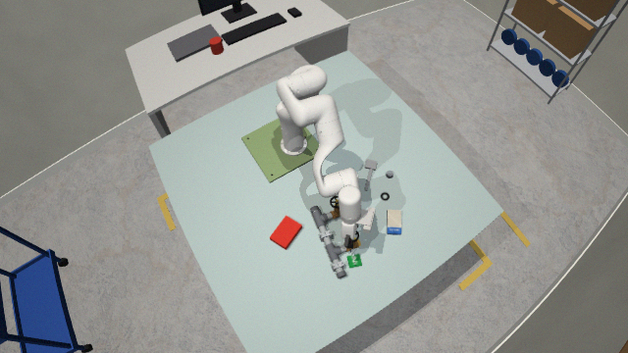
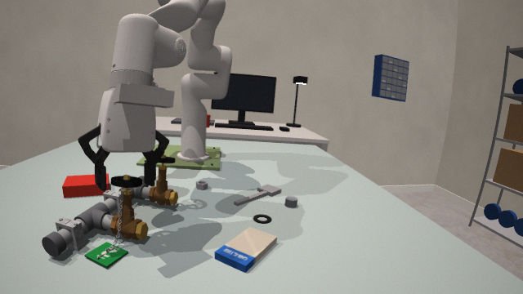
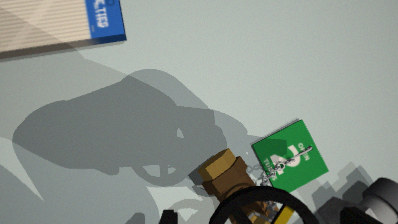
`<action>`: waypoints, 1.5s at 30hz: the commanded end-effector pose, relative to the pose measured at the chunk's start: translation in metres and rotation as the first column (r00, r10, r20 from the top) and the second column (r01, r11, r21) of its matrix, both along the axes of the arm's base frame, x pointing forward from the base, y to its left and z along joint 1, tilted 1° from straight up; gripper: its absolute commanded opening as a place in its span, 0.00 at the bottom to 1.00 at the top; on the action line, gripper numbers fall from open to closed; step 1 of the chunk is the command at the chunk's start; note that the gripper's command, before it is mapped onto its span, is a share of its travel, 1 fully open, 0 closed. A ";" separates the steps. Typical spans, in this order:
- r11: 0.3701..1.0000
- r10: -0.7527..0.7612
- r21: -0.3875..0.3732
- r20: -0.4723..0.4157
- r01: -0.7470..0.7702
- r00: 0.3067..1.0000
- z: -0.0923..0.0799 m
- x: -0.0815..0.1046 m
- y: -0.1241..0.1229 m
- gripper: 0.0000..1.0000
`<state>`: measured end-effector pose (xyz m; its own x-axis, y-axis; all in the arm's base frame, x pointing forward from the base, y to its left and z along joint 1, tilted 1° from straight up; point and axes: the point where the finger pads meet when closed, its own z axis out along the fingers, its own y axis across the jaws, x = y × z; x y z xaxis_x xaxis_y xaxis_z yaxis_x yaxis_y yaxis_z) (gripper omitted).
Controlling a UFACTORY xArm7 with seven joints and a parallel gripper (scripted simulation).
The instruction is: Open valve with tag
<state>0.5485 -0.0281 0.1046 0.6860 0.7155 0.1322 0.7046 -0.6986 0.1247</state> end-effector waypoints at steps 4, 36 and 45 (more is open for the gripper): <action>0.921 -0.385 0.065 -0.005 0.385 0.923 0.002 0.001 0.000 1.00; -0.085 -0.974 0.216 -0.222 0.973 -0.036 0.002 0.001 0.000 1.00; -0.409 -0.896 0.185 -0.266 0.894 -0.355 0.002 0.001 0.000 1.00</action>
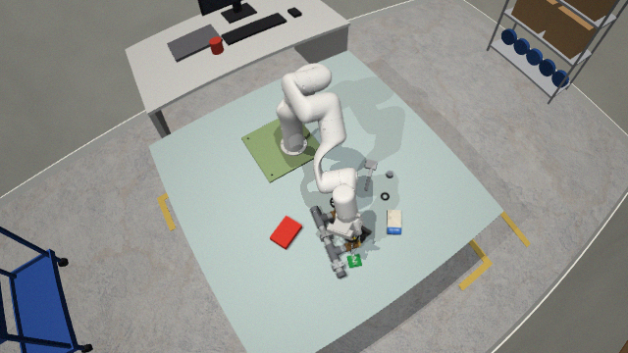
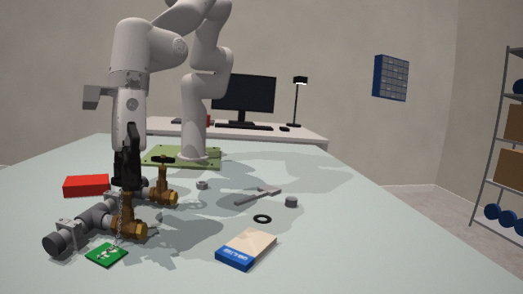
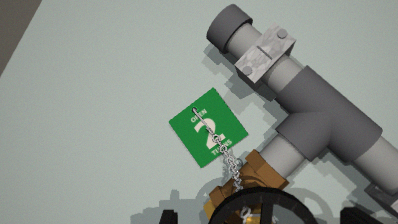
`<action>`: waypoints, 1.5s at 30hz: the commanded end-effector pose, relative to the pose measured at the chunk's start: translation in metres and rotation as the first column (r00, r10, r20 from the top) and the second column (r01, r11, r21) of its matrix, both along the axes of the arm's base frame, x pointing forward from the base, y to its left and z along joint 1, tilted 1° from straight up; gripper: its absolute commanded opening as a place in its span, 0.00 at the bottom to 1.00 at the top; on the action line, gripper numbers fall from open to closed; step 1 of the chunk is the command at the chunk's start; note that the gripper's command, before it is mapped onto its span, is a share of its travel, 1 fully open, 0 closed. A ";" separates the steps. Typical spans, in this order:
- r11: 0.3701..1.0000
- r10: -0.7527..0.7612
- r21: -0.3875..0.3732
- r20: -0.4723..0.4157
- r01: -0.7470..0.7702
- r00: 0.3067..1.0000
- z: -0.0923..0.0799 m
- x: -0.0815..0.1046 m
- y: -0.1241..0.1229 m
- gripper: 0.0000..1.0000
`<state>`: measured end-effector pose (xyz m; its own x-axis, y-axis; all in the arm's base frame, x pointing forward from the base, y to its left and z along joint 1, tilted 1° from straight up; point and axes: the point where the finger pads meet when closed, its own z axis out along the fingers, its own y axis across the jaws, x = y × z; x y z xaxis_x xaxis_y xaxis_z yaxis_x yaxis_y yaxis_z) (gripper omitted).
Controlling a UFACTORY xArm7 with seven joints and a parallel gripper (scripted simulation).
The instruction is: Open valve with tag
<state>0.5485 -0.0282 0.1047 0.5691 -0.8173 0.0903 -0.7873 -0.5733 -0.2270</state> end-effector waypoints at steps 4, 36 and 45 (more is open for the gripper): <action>0.927 -0.376 -0.002 -0.052 0.376 0.925 0.002 0.001 0.000 1.00; 0.893 -0.450 -0.011 -0.065 0.451 0.891 0.002 0.001 0.000 0.00; 0.902 -0.431 -0.014 -0.064 0.431 0.900 0.002 0.001 0.000 0.00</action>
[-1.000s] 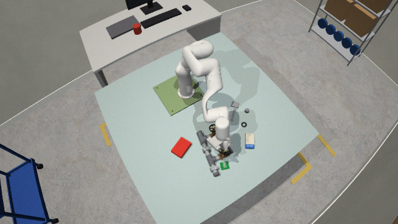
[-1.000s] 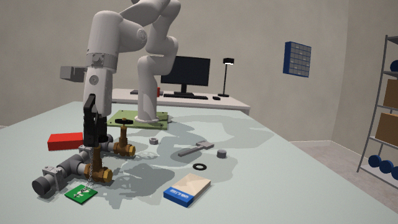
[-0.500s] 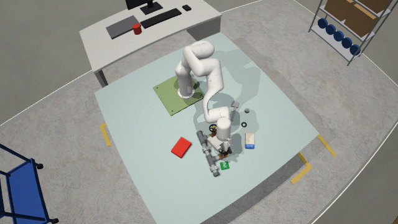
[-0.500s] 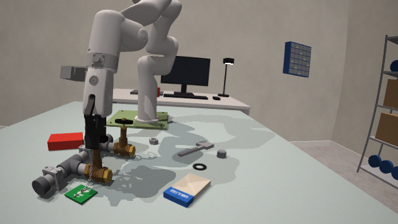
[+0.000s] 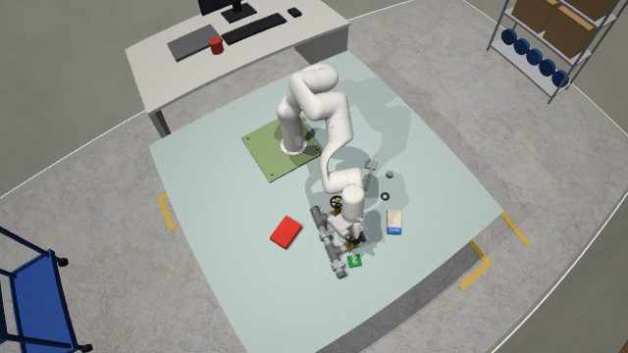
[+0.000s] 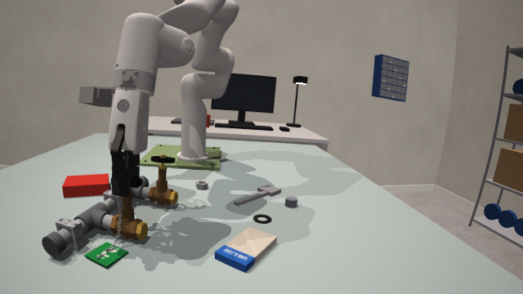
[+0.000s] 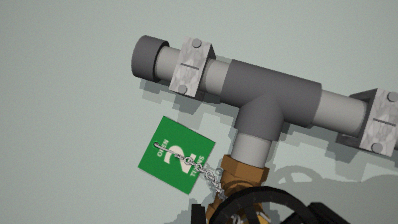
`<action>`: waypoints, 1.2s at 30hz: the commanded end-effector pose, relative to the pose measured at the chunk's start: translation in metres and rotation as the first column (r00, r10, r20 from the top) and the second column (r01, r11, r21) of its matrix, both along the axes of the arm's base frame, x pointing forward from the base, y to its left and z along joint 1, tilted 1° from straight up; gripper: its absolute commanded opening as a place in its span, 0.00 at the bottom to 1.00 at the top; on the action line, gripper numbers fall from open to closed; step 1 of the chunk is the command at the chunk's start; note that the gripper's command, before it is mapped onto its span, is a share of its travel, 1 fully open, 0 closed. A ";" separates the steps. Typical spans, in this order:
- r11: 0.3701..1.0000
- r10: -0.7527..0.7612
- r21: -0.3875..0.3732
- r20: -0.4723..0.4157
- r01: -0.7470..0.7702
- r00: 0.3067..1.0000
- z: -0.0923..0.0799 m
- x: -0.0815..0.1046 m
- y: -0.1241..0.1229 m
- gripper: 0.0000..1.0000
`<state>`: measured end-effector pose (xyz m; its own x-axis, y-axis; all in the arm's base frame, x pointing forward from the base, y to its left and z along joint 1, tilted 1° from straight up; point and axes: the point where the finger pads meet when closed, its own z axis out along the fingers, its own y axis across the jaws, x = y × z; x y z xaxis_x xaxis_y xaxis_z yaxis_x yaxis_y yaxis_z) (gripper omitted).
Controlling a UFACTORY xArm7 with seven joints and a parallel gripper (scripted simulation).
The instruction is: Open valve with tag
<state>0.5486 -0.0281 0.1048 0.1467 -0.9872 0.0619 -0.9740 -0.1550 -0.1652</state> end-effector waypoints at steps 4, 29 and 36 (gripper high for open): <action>0.998 0.064 -0.011 0.002 -0.064 0.998 0.002 0.001 0.000 0.00; 0.503 0.848 -0.135 -0.113 -0.854 0.517 0.002 0.001 0.000 0.00; 0.503 0.848 -0.135 -0.113 -0.854 0.517 0.002 0.001 0.000 0.00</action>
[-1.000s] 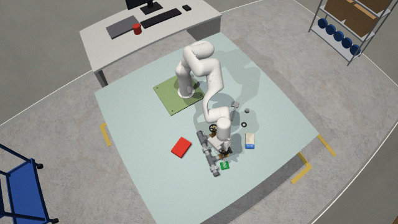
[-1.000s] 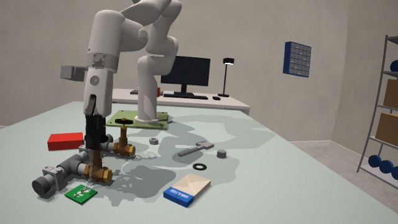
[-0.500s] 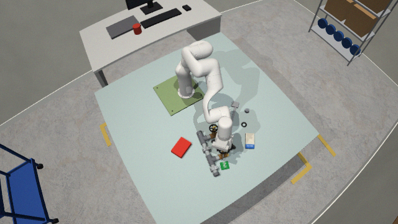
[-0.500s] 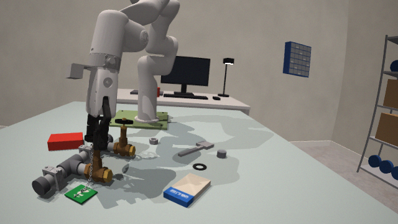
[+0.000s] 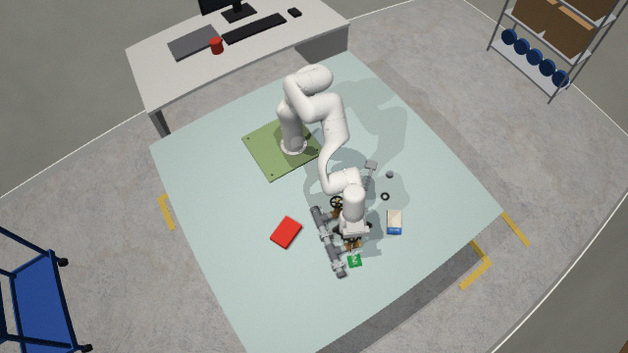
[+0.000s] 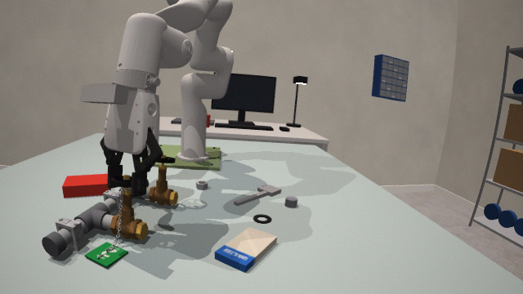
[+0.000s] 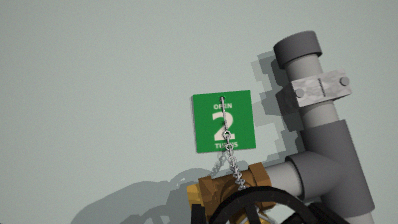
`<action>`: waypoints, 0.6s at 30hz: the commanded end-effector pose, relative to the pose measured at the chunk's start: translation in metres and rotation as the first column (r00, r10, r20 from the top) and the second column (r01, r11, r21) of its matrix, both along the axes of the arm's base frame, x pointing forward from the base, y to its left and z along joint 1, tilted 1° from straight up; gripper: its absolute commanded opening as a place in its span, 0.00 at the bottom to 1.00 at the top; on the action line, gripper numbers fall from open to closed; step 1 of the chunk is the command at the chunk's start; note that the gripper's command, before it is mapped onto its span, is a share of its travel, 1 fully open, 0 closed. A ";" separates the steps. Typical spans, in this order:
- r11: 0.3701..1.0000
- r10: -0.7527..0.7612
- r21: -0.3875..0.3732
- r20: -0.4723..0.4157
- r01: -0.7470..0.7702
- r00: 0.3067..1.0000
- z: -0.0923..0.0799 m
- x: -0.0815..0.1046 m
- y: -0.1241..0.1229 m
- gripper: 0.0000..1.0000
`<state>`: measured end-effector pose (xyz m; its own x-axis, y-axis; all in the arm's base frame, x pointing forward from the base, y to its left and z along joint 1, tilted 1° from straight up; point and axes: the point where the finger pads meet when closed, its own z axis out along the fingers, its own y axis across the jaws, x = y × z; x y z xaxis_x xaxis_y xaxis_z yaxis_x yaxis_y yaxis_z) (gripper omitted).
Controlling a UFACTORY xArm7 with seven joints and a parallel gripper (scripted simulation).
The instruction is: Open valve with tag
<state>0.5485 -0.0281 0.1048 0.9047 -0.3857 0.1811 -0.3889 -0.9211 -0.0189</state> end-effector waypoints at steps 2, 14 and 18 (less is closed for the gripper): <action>0.999 0.029 0.013 0.002 -0.029 1.000 0.002 0.001 0.000 1.00; 0.999 0.029 0.013 0.002 -0.029 1.000 0.002 0.001 0.000 1.00; 0.999 0.029 0.013 0.002 -0.029 1.000 0.002 0.001 0.000 1.00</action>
<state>0.5484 -0.0280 0.1046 0.9162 -0.3612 0.1735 -0.3618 -0.9318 -0.0291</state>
